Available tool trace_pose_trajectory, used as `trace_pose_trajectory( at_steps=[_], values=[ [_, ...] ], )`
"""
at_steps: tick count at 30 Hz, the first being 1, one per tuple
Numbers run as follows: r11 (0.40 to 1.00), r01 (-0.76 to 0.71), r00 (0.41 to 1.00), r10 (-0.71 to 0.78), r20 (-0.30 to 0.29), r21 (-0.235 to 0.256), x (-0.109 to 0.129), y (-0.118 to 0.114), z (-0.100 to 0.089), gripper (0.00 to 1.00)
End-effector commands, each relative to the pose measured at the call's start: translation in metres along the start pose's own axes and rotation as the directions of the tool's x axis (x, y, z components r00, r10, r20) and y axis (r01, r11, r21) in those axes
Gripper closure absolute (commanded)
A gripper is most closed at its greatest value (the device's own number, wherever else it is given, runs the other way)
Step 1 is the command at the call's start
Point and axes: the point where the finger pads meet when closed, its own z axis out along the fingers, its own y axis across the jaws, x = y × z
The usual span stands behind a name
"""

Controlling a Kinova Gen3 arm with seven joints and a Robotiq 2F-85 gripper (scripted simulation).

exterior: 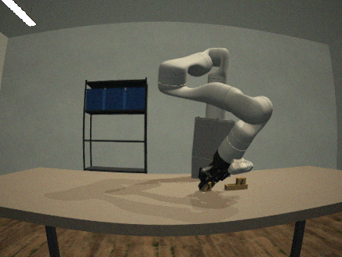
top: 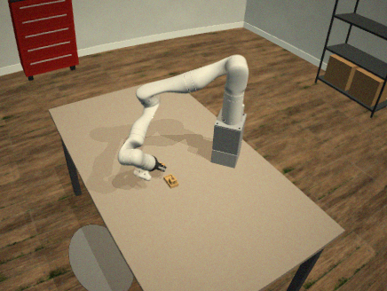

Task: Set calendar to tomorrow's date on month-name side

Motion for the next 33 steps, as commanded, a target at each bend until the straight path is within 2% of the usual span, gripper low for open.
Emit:
trace_pose_trajectory(
  at_steps=[1, 33],
  values=[
    [1.000, -0.001, 1.000, 0.001, -0.001, -0.001, 0.0000, 0.0005, -0.0005, 0.74],
    [1.000, -0.001, 1.000, 0.001, -0.001, -0.001, -0.0025, 0.0005, -0.0031, 0.74]
  ],
)
